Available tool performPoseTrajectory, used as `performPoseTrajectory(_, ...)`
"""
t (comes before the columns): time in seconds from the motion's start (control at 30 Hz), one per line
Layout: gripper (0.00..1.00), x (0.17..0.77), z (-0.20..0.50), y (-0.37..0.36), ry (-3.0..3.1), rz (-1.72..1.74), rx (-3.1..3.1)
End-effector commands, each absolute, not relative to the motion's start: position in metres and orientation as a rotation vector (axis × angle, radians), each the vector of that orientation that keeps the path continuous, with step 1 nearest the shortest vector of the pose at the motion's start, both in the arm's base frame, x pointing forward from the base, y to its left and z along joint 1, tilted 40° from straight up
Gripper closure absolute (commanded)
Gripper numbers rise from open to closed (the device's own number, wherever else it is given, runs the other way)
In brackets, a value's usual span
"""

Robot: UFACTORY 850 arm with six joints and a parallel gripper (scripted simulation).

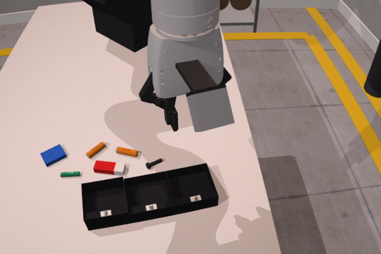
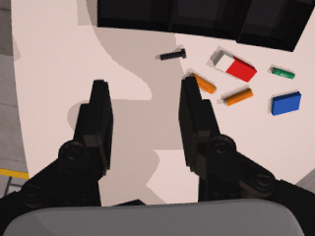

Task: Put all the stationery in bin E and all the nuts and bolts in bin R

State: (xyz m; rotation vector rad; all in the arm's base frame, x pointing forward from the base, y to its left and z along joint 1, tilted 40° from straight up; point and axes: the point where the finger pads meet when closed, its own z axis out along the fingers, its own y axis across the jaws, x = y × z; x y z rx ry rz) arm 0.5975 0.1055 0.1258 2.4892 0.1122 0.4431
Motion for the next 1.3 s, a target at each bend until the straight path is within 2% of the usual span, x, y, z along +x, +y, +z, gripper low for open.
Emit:
performPoseTrajectory(0.0,0.44,0.582,0.126,0.071,0.305,0.379,2.459)
performPoseTrajectory(1.27,0.44,0.463,0.122,-0.187,1.502,-0.133,1.908)
